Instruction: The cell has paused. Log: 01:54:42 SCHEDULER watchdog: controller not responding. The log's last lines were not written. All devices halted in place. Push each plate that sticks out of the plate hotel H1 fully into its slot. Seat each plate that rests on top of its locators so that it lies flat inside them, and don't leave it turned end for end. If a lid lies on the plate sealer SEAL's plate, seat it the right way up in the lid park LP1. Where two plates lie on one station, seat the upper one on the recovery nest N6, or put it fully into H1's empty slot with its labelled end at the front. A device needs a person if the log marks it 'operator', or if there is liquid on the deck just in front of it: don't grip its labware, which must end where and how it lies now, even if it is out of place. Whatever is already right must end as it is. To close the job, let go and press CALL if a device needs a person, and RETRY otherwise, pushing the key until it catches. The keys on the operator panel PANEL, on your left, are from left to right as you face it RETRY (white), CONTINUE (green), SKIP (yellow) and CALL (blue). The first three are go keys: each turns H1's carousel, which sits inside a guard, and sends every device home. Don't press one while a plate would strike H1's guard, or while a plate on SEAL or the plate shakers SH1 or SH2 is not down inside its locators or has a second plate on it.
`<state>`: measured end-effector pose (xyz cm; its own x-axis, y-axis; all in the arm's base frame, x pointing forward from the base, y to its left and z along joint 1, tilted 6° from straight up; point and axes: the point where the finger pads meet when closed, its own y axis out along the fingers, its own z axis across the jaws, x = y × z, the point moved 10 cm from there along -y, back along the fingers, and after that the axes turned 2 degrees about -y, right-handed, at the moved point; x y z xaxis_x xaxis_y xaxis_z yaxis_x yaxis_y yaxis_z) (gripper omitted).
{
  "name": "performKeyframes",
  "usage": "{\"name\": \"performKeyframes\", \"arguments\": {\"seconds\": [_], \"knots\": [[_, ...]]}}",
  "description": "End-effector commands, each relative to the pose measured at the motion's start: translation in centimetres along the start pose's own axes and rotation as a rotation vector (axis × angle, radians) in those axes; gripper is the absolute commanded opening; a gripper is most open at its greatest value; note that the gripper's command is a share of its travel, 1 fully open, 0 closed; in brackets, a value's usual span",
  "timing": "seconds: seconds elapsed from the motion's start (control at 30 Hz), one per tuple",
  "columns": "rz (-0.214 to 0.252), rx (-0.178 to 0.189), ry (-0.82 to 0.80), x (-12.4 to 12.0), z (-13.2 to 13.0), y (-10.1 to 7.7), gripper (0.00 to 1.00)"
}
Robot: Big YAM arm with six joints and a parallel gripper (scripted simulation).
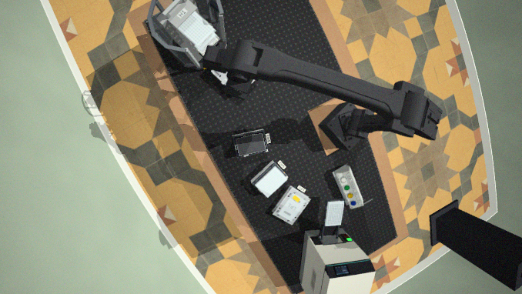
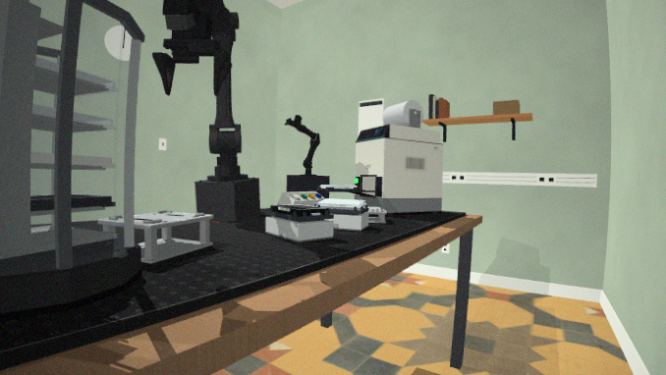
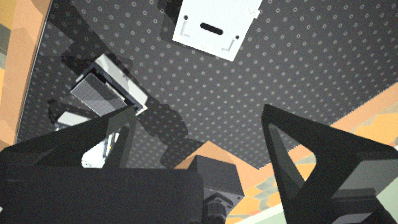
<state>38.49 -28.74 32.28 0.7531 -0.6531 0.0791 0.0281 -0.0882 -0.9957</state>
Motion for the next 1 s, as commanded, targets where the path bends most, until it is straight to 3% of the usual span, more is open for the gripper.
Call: {"name": "performKeyframes", "arguments": {"seconds": [0.0, 0.33, 0.37, 0.4, 0.5, 0.57, 0.63, 0.67, 0.7, 0.73, 0.83, 0.9, 0.97], "knots": [[-0.055, 0.007, -0.005, 2.4, -1.3, -2.5, 1.0], [-0.055, 0.005, -0.006, 4.1, -3.4, -2.5, 1.0], [-0.084, 0.007, -0.018, 3.7, -3.0, -4.0, 1.0], [-0.056, 0.005, -0.009, 4.5, -3.7, -2.5, 1.0], [-0.055, 0.004, -0.006, 4.8, -4.4, -2.5, 1.0], [-0.086, 0.004, -0.012, 4.3, -4.0, -4.1, 1.0], [-0.09, 0.006, -0.022, 4.2, -3.5, -4.3, 1.0], [-0.087, 0.006, -0.022, 4.3, -3.5, -4.2, 1.0], [-0.125, -0.002, 0.004, 3.9, -3.3, -4.0, 1.0], [-0.106, -0.007, 0.008, 2.9, -3.1, -2.3, 1.0], [-0.172, -0.019, 0.029, 2.3, -3.0, -2.3, 1.0], [-0.172, -0.019, 0.029, 2.3, -3.0, -2.3, 1.0], [-0.216, -0.028, 0.044, 1.9, -2.9, -2.2, 1.0]]}}
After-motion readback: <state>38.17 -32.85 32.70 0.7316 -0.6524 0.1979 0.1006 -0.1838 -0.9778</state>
